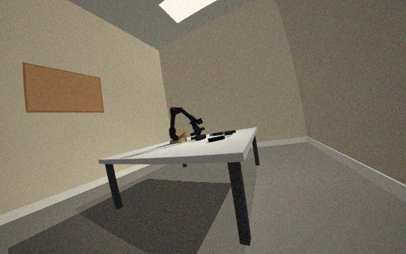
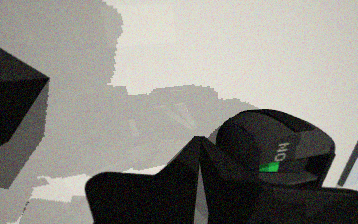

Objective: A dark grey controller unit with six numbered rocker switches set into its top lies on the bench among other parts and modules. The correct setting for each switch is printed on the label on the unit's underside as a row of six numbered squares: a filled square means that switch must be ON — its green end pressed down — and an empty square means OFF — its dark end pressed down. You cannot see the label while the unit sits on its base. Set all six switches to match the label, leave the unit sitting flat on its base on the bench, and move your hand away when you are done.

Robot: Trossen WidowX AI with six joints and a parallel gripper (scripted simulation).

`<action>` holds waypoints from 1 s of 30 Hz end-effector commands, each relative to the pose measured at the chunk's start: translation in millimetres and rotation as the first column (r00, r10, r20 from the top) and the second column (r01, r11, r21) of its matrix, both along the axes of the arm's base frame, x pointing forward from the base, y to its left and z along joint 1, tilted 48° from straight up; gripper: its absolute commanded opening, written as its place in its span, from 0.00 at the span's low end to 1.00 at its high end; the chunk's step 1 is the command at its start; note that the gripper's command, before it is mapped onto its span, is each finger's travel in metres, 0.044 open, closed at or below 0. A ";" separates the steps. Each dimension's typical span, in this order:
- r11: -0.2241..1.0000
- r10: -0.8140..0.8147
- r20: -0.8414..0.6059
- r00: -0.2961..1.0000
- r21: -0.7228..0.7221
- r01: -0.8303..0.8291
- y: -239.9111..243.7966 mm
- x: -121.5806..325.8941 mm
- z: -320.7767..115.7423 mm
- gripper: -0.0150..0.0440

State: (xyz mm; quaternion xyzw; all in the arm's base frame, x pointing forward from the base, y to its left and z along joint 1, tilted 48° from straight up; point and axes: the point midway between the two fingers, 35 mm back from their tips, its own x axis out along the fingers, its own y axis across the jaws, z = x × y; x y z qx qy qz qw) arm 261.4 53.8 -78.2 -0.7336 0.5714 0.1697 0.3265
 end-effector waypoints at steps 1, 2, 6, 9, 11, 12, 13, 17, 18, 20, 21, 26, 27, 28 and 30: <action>1.000 0.004 0.000 1.000 -0.005 -0.004 -0.6 2.3 0.4 0.25; 1.000 0.004 0.000 1.000 -0.005 -0.004 -0.6 2.7 0.4 0.25; 1.000 0.004 0.000 1.000 -0.005 -0.004 -0.7 4.1 0.5 0.25; 1.000 0.004 0.000 1.000 -0.005 -0.004 -0.7 6.0 0.6 0.25; 1.000 0.004 0.000 1.000 -0.005 -0.004 -0.6 8.2 0.8 0.25; 1.000 0.004 0.000 1.000 -0.004 -0.004 -0.6 9.5 0.8 0.25; 1.000 0.004 0.000 1.000 -0.004 -0.004 -0.6 10.8 0.9 0.25; 1.000 0.004 0.000 1.000 -0.004 -0.004 -0.6 16.0 1.3 0.25; 1.000 0.004 0.000 1.000 -0.004 -0.004 -0.7 17.3 1.3 0.25; 1.000 0.004 0.000 1.000 -0.004 -0.004 -0.7 19.9 1.5 0.25; 1.000 0.004 0.000 1.000 -0.004 -0.004 -0.8 21.2 1.7 0.25; 1.000 0.004 0.000 1.000 -0.004 -0.004 -1.1 27.7 2.2 0.25; 1.000 0.004 0.000 1.000 -0.004 -0.004 -1.2 28.9 2.3 0.25; 1.000 0.004 0.000 1.000 -0.004 -0.004 -1.3 30.2 2.5 0.25; 1.000 0.004 0.000 1.000 -0.004 -0.004 -1.5 32.7 2.7 0.25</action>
